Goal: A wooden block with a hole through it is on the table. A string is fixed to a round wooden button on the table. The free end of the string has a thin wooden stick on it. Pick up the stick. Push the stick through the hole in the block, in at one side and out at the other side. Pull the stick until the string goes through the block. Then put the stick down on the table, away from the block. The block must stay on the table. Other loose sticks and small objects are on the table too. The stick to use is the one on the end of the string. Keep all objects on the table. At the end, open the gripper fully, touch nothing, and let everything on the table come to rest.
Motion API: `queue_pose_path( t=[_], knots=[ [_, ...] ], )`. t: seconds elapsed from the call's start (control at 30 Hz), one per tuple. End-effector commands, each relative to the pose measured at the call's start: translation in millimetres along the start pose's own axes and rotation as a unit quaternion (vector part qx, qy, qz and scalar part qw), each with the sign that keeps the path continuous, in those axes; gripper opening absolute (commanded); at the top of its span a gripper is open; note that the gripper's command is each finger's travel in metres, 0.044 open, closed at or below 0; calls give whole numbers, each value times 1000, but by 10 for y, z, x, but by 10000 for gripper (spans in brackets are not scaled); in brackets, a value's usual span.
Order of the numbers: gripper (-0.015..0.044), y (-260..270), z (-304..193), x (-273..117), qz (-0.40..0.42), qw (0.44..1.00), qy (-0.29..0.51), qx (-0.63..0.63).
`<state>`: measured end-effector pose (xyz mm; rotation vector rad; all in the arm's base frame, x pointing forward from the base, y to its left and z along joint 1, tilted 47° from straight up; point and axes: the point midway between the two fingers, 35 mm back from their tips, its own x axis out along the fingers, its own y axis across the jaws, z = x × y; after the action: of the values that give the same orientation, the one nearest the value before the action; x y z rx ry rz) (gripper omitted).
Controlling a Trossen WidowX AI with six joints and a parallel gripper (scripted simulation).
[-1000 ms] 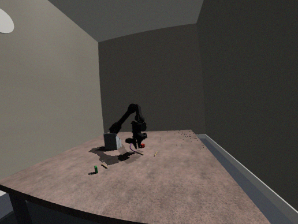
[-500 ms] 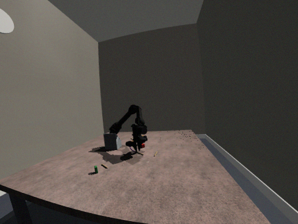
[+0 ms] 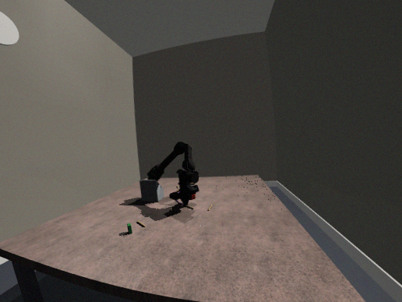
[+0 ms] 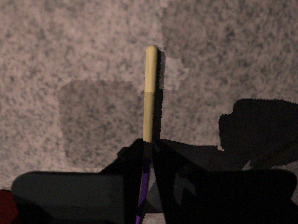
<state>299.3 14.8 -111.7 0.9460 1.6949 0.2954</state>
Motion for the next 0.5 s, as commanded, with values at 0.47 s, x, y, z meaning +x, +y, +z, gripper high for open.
queue_pose_path(
  t=[0.47],
  knots=[
    [0, -1, 13, -112, -1, 1000, -1, 0]
  ],
)
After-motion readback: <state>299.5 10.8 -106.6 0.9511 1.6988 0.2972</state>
